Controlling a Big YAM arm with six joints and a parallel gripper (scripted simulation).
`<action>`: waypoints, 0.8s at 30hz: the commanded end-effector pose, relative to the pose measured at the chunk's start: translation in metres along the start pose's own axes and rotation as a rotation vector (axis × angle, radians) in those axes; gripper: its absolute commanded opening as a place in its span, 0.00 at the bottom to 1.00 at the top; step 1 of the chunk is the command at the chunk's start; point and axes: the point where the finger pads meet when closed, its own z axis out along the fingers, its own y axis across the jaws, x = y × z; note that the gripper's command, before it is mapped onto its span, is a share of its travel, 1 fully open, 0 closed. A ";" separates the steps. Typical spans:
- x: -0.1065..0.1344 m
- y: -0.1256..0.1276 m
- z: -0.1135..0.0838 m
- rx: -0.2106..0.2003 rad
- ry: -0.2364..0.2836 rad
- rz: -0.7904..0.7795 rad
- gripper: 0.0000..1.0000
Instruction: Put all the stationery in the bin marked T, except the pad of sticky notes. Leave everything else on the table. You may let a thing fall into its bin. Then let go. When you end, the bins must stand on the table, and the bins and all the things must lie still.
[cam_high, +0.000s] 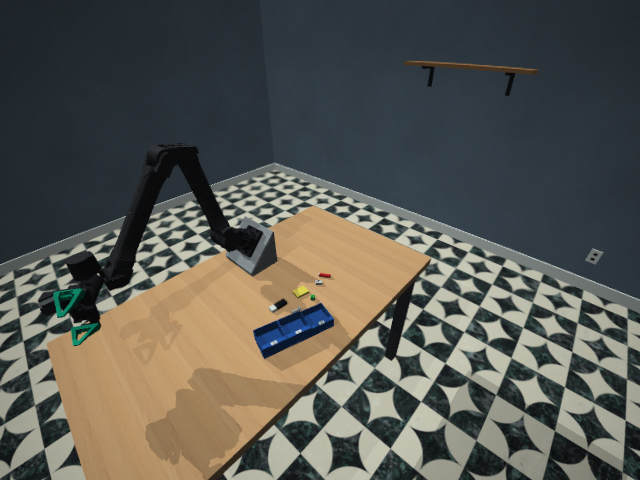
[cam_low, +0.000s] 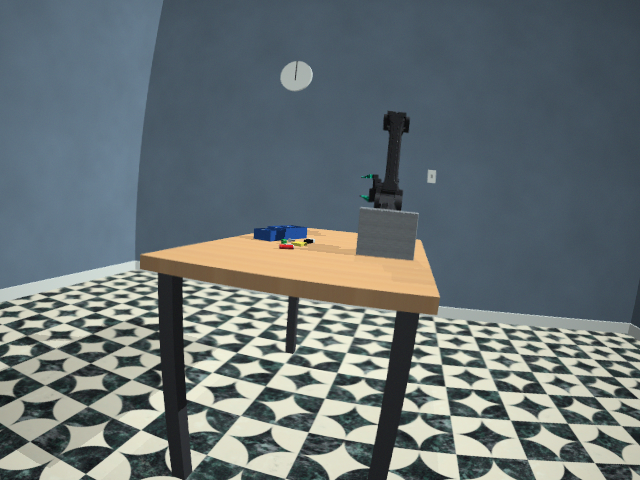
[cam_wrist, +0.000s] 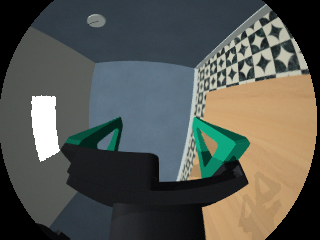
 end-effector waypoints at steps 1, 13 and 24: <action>-0.001 0.005 0.001 -0.006 0.000 -0.010 1.00; -0.001 0.005 0.001 -0.006 0.000 -0.010 1.00; 0.000 0.000 0.000 0.000 0.000 0.000 0.10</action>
